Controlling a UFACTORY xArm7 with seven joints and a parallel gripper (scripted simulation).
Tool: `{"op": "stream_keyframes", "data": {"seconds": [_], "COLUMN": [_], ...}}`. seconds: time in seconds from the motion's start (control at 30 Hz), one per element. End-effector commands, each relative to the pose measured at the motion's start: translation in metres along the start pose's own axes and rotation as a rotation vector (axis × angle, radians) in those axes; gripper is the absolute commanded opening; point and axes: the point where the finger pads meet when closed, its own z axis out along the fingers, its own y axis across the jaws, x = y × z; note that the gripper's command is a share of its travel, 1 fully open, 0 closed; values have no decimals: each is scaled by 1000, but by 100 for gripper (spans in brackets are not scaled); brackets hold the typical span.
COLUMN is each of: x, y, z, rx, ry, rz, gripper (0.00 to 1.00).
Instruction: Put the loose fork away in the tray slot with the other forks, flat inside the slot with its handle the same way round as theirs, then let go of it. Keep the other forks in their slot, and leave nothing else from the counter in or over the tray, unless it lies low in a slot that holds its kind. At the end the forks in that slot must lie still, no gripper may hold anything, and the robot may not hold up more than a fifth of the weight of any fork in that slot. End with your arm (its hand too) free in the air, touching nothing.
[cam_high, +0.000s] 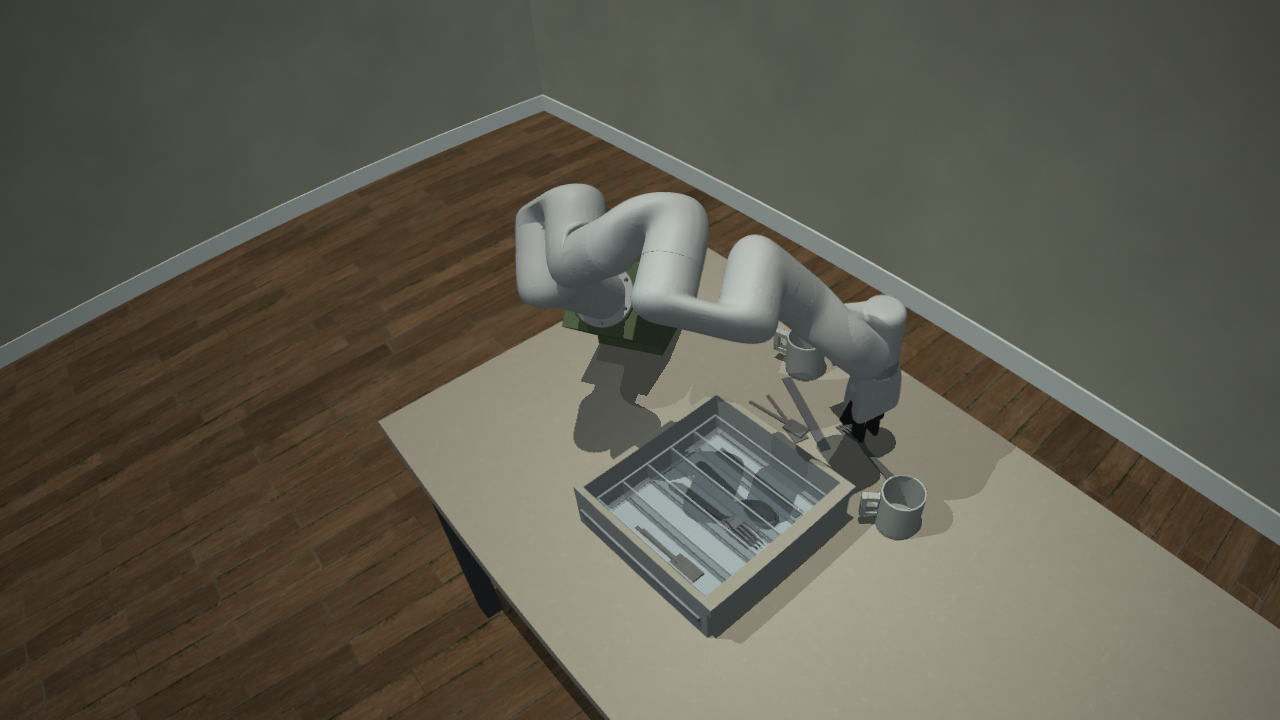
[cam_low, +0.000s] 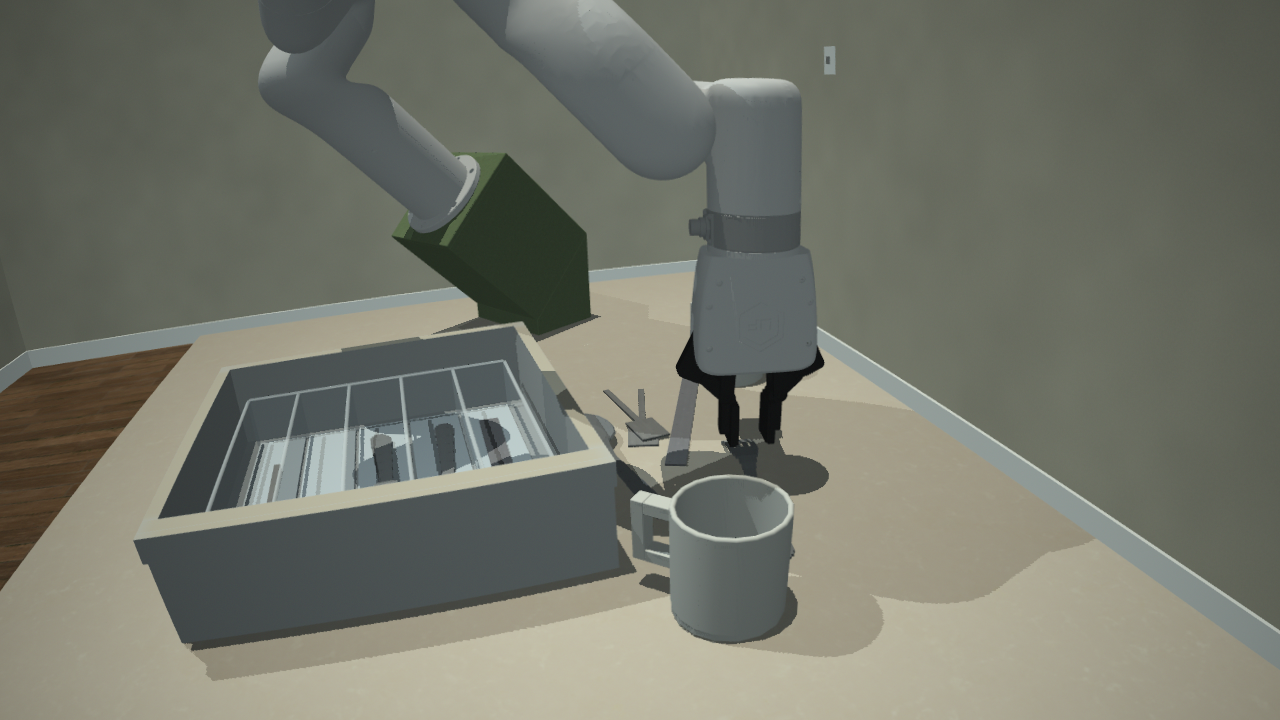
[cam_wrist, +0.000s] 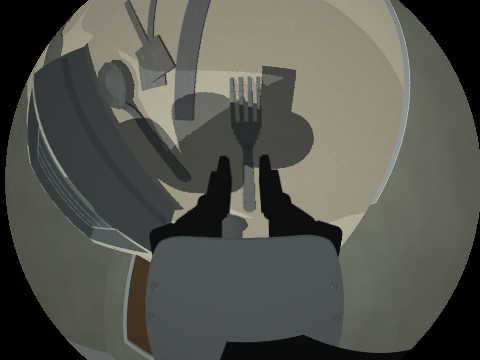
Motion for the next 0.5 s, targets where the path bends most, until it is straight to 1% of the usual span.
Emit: {"op": "stream_keyframes", "data": {"seconds": [0.0,0.27,0.47], "x": [-1,-1,-1], "y": [2,2,2], "z": [3,11,13], "rx": [-6,-6,-6], "ry": [-2,-2,-2], "rz": [0,0,0], "gripper": [28,28,28]}}
